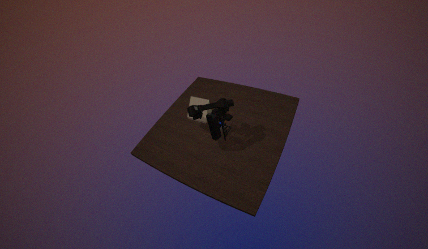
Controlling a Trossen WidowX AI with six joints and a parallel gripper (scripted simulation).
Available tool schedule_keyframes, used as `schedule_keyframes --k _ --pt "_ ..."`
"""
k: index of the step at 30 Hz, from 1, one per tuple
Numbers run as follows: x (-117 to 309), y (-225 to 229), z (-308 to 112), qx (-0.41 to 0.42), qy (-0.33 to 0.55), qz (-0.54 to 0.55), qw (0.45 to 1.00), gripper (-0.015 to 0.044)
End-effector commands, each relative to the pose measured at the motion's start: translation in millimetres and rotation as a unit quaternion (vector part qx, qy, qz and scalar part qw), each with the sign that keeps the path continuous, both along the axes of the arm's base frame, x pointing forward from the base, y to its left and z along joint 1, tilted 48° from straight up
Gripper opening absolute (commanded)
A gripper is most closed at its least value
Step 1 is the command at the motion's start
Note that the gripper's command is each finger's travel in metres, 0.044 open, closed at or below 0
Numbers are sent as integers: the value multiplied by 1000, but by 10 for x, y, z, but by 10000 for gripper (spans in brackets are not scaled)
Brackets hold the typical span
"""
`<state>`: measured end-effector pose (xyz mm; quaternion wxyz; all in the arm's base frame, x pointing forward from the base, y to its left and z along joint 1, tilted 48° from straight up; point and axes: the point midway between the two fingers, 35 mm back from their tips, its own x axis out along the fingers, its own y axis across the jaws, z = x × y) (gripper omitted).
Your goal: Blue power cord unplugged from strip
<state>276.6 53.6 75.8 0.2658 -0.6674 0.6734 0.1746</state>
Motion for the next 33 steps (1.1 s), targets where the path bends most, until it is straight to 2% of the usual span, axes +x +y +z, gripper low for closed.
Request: schedule_keyframes --k 1,3,8,20,29,33 --pt "53 486 -313 61 -17 14 998 0" --pt "49 510 -333 61 -17 15 998 0" --pt "58 310 -245 60 -16 15 998 131" --pt "58 310 -245 60 -16 15 998 440" --pt "62 326 -254 60 -16 15 998 440" --pt "106 550 -399 61 -17 15 998 440"
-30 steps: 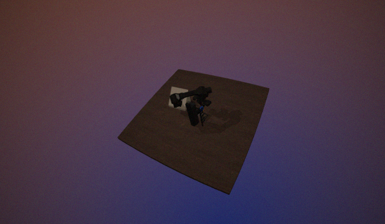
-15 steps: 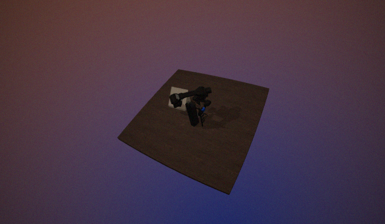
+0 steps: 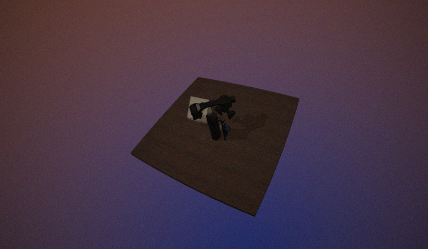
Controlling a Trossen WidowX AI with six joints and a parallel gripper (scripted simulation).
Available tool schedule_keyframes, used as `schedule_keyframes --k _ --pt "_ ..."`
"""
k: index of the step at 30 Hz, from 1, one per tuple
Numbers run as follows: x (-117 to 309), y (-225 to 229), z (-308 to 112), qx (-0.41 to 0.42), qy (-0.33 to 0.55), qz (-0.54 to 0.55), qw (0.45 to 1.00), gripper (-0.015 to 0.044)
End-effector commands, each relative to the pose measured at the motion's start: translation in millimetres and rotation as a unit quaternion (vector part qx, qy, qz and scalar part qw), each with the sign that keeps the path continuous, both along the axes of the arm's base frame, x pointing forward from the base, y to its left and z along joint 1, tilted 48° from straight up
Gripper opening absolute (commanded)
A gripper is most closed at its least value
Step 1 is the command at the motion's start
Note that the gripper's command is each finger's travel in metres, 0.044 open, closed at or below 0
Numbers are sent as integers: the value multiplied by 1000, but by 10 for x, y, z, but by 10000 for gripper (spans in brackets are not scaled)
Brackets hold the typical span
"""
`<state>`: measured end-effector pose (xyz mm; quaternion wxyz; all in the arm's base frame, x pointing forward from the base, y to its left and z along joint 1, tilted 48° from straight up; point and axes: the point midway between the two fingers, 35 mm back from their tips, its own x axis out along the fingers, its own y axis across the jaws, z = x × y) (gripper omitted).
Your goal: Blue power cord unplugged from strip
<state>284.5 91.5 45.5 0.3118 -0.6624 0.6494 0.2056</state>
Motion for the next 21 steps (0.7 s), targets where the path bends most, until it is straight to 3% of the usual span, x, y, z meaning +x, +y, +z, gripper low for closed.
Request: schedule_keyframes --k 1,4,21 --pt "37 261 -160 4 -1 2 1000 440" --pt "47 432 -287 4 -1 2 1000 440" --pt "47 432 -287 4 -1 2 1000 440"
